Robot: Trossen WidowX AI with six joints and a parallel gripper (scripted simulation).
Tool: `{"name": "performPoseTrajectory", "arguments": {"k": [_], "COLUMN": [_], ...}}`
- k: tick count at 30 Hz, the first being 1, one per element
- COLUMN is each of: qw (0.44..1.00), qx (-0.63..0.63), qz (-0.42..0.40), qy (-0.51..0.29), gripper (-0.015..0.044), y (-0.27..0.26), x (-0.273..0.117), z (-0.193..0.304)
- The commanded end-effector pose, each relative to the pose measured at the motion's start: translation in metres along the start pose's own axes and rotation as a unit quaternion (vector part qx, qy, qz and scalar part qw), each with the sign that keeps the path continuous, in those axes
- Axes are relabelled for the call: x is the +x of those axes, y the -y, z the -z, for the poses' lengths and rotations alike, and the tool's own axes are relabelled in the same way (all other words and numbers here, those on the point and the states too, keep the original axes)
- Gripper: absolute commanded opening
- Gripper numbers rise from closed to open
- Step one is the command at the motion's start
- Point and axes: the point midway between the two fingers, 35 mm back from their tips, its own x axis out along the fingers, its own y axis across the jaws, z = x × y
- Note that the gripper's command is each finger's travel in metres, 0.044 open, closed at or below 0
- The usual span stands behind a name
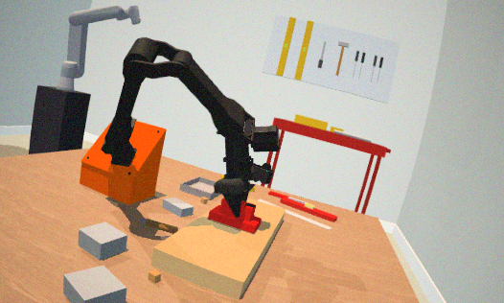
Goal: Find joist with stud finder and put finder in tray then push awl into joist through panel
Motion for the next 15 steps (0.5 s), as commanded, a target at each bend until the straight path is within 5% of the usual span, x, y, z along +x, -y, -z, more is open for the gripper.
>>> {"name": "performPoseTrajectory", "arguments": {"k": [1,15], "qw": [1.000,1.000], "qx": [-0.002,-0.002], "qz": [-0.003,-0.003], "qy": [-0.001,-0.001], "gripper": [0.0000,0.0000], "y": [-0.013,-0.050], "x": [0.000,0.000], "z": [0.001,0.001]}}
